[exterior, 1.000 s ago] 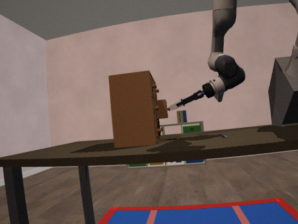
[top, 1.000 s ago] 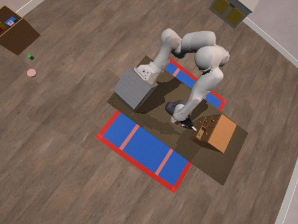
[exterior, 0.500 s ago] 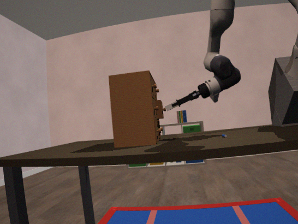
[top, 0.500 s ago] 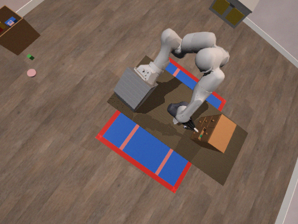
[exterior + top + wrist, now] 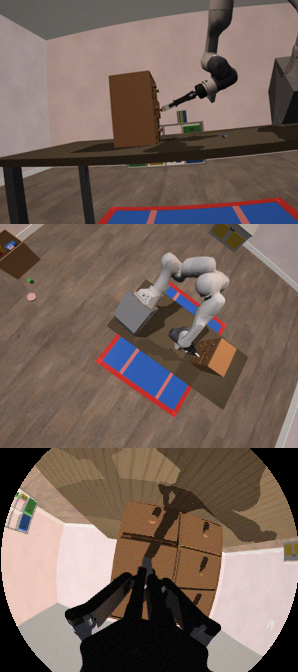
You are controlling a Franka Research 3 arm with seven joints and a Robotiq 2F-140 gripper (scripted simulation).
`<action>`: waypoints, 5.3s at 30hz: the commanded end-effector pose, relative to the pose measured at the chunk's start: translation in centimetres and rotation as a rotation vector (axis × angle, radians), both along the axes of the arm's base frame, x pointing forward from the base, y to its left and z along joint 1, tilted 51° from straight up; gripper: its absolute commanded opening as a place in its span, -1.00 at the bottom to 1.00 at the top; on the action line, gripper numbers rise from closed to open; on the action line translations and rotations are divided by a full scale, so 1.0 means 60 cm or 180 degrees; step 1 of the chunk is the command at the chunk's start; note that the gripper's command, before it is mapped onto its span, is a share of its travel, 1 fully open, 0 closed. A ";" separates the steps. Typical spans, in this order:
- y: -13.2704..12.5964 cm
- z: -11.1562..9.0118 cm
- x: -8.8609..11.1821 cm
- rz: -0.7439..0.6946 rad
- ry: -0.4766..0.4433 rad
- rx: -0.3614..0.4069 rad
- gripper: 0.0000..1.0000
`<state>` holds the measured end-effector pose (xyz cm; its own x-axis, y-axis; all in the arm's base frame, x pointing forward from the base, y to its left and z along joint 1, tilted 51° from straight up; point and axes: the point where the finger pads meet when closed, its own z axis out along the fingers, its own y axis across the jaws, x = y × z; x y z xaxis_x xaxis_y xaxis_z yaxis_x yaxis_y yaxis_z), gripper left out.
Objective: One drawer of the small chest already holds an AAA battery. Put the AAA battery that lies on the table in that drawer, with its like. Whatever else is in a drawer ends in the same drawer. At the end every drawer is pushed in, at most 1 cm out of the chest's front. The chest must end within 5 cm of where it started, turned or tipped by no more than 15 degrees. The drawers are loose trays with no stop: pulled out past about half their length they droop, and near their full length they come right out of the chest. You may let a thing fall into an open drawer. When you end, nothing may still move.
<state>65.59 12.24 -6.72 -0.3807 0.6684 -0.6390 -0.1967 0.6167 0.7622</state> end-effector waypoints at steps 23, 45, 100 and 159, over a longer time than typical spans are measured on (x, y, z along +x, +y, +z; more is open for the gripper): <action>0.003 -0.001 0.015 -0.0006 0.0034 0.0029 -1.00; 0.003 -0.001 0.015 -0.0006 0.0034 0.0029 -1.00; -0.015 -0.009 -0.077 -0.0006 0.0034 0.0029 -1.00; -0.126 0.043 -0.224 0.1455 0.1201 -0.0337 -1.00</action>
